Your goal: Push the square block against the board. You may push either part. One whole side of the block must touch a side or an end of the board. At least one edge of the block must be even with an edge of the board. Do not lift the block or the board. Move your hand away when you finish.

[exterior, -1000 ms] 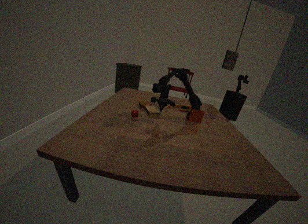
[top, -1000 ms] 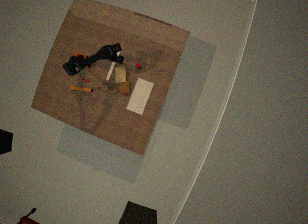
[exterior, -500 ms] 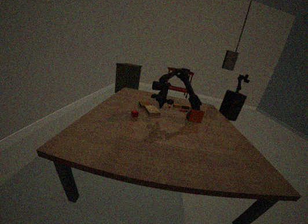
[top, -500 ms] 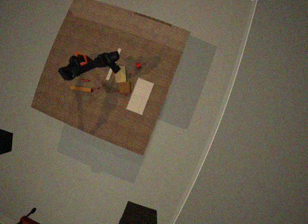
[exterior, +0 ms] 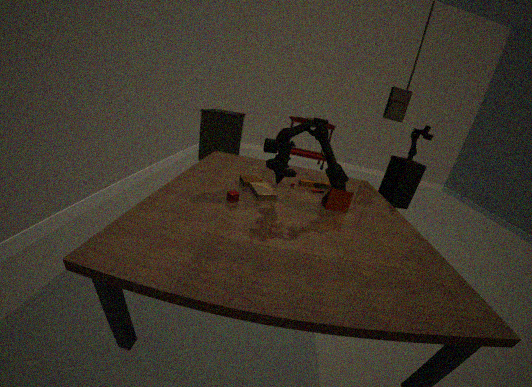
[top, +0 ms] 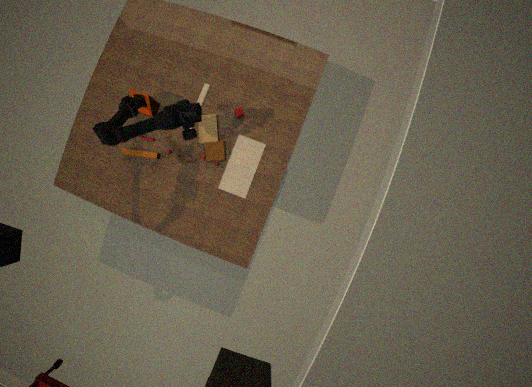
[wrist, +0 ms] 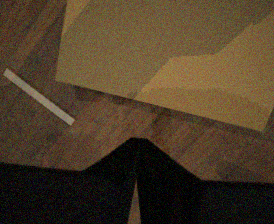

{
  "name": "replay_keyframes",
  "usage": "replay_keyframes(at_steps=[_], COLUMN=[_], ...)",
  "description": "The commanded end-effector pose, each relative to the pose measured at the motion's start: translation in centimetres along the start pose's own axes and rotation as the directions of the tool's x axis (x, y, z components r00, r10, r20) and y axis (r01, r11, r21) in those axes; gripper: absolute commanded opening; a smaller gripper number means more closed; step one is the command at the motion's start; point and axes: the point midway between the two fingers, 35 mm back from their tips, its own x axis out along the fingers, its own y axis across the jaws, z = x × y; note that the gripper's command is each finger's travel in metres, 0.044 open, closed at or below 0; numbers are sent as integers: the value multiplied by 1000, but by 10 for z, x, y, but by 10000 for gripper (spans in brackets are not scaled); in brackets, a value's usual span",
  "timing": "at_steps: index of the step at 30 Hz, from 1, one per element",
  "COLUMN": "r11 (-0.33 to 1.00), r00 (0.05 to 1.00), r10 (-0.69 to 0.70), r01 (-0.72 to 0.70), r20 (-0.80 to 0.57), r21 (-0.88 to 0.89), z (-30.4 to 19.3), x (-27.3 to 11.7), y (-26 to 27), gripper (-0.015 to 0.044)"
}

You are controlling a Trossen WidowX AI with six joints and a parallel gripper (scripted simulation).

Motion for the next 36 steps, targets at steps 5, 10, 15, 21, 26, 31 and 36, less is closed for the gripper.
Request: replay_keyframes(at_steps=[5, 10, 15, 21, 26, 31, 36], r11=[987, 987, 987, 987, 987, 987, 987], r00=[1000, 1000, 1000, 1000, 1000, 1000, 1000], r10=[-6, -6, -9, -9, -9, -9, -9], r01=[8, 8, 11, 11, 11, 11, 11], r20=[-15, -14, -16, -16, -16, -16, -16], r21=[159, 159, 159, 159, 159, 159, 159], z=[-14, -14, -16, -14, -10, -5, -1], x=[2, 30, 57, 57, 57, 57, 57], y=[-12, -12, -12, -13, -14, -15, -16], gripper=[0, 0, 0, 0, 0, 0, 0])
